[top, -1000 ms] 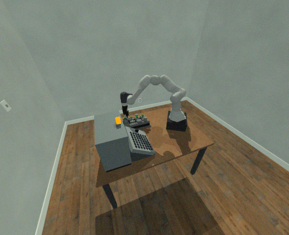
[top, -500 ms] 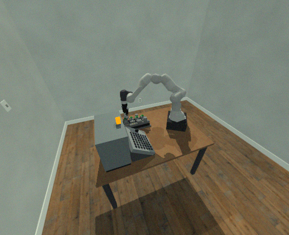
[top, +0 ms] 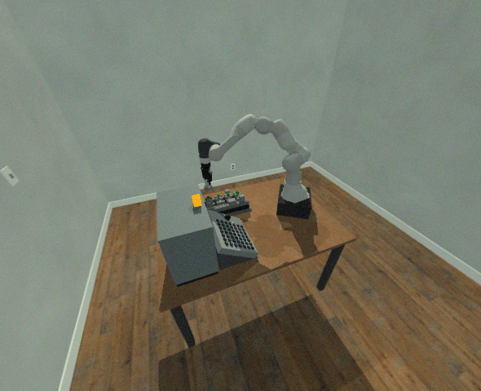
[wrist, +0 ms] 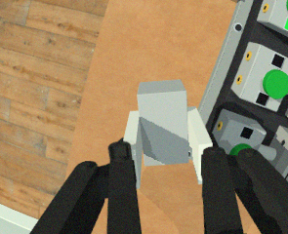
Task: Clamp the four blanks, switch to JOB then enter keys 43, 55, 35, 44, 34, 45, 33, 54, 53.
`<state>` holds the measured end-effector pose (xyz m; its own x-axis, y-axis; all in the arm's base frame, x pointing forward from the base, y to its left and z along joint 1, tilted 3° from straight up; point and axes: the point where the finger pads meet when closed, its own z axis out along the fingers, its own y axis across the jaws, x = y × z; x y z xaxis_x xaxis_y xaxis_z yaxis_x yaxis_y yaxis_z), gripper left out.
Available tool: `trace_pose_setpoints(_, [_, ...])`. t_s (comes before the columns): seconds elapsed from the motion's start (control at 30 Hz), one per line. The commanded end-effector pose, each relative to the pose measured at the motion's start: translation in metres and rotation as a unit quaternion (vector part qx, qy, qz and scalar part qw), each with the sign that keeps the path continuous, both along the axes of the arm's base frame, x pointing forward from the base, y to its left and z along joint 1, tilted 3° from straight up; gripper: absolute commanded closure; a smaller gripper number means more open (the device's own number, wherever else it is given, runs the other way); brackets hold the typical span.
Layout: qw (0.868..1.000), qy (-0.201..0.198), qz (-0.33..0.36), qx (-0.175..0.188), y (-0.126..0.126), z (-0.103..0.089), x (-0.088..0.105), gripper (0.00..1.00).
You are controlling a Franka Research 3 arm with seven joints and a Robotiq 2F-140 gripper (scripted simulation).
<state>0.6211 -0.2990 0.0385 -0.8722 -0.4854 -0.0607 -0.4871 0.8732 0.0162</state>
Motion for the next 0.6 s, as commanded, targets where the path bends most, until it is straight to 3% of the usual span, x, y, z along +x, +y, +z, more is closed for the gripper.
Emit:
trace_pose_setpoints(0.0, [1.000,0.008,0.009,0.004,0.001,0.021,-0.007,1.00])
trace_pose_setpoints(0.3, [1.000,0.008,0.009,0.004,0.000,0.046,-0.007,1.00])
trace_pose_setpoints(0.57, [1.000,0.008,0.009,0.004,0.000,0.050,-0.007,1.00])
